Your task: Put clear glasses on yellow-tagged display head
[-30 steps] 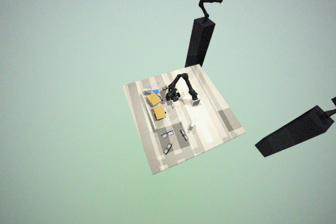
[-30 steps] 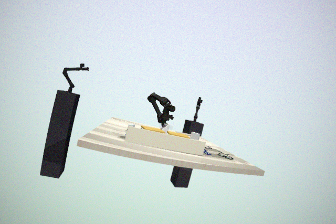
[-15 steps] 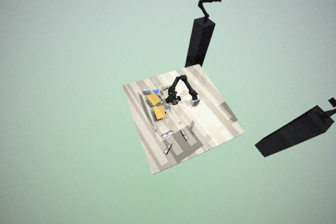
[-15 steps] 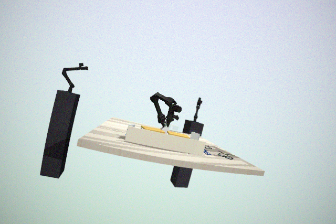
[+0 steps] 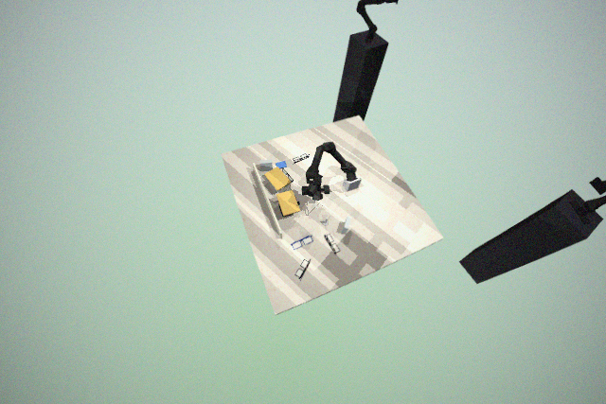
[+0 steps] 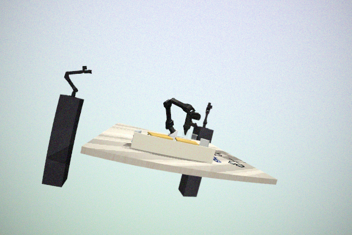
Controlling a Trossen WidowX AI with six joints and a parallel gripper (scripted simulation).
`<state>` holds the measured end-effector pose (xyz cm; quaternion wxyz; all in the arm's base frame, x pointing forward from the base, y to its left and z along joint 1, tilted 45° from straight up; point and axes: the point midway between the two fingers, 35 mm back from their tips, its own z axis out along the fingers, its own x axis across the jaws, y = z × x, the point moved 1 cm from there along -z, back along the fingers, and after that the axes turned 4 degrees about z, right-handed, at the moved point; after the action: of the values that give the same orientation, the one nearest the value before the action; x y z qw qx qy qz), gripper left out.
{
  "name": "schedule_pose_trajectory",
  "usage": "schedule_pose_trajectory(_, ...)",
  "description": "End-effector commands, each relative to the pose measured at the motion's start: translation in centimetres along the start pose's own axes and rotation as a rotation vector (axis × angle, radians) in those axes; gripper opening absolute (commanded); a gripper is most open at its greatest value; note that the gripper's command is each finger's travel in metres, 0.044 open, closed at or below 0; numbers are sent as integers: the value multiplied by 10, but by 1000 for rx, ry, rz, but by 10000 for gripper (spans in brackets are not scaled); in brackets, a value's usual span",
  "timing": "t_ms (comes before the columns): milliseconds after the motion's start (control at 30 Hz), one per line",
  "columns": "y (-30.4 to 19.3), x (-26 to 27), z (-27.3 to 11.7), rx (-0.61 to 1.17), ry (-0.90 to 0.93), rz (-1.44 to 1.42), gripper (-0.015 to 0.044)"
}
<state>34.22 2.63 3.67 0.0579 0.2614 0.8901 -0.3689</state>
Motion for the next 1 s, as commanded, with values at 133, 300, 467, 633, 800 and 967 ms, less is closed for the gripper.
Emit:
schedule_pose_trajectory(133, 45, 19, 1, -2, 0, 103, 0)
schedule_pose_trajectory(300, 71, 35, 4, 2, -2, 168, 0)
schedule_pose_trajectory(467, 89, 47, 7, 5, -4, 214, 0)
schedule_pose_trajectory(633, 89, 47, 8, 5, -4, 214, 0)
schedule_pose_trajectory(800, 90, 46, 24, 5, -4, 214, 0)
schedule_pose_trajectory(967, 89, 46, 50, 6, -5, 214, 0)
